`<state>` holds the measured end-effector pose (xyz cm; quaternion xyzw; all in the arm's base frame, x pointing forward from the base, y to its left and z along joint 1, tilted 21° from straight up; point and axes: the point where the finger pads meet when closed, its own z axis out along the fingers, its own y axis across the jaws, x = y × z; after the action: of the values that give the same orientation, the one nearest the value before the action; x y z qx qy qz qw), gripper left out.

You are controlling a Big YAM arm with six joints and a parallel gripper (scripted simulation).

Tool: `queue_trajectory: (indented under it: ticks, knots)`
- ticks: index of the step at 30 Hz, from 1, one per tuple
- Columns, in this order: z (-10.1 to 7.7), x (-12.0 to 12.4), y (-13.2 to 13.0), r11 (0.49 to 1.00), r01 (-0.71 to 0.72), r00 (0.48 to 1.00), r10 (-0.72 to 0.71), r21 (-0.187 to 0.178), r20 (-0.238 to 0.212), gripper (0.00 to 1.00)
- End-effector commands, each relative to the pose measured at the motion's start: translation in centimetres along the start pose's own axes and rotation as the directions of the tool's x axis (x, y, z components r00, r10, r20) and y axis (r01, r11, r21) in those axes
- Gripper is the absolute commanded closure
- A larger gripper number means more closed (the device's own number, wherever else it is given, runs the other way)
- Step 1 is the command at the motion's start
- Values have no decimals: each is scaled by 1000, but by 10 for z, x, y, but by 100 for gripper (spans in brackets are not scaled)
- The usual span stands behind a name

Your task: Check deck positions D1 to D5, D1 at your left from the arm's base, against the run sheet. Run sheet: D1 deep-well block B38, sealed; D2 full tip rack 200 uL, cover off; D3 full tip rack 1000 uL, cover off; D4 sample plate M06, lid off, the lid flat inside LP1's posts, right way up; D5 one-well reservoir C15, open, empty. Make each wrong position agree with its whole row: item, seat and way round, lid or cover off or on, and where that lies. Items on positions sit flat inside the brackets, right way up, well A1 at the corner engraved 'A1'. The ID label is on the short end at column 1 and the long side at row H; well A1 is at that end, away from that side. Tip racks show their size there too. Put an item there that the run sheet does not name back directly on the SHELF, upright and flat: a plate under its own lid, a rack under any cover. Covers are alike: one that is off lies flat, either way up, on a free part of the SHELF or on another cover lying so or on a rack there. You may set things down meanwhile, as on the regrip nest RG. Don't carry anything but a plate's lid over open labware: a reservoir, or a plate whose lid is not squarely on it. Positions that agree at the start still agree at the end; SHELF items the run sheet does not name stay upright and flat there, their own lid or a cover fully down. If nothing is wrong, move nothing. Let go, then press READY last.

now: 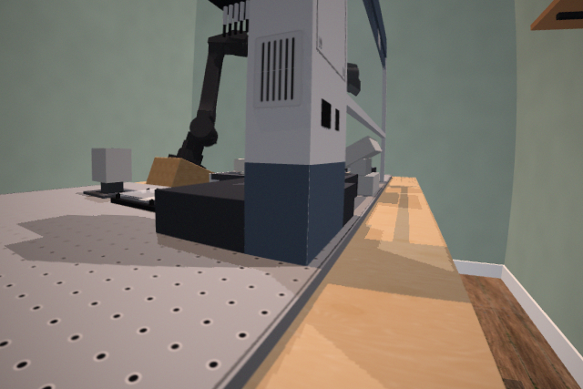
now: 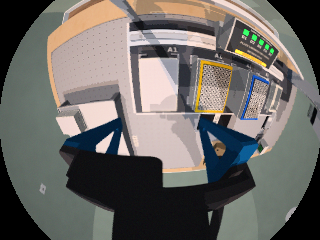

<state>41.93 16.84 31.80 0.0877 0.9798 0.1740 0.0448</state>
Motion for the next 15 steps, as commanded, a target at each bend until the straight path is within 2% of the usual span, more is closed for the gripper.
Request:
queue_trajectory:
  ticks: [1, 3, 4, 13, 14, 15]
  knots:
    - [-43, -6, 18, 998, 49, 995, -44, -48, 92, 0]
    - [-39, -8, 17, 998, 46, 996, -42, -44, 83, 0]
    - [-24, -6, 9, 999, 22, 998, -21, -27, 53, 0]
    - [-24, -5, 9, 999, 22, 998, -21, -27, 53, 0]
    - [-13, -9, 12, 999, 28, 999, -27, -26, 43, 0]
    - [0, -3, 7, 1000, 20, 1000, -19, -14, 17, 0]
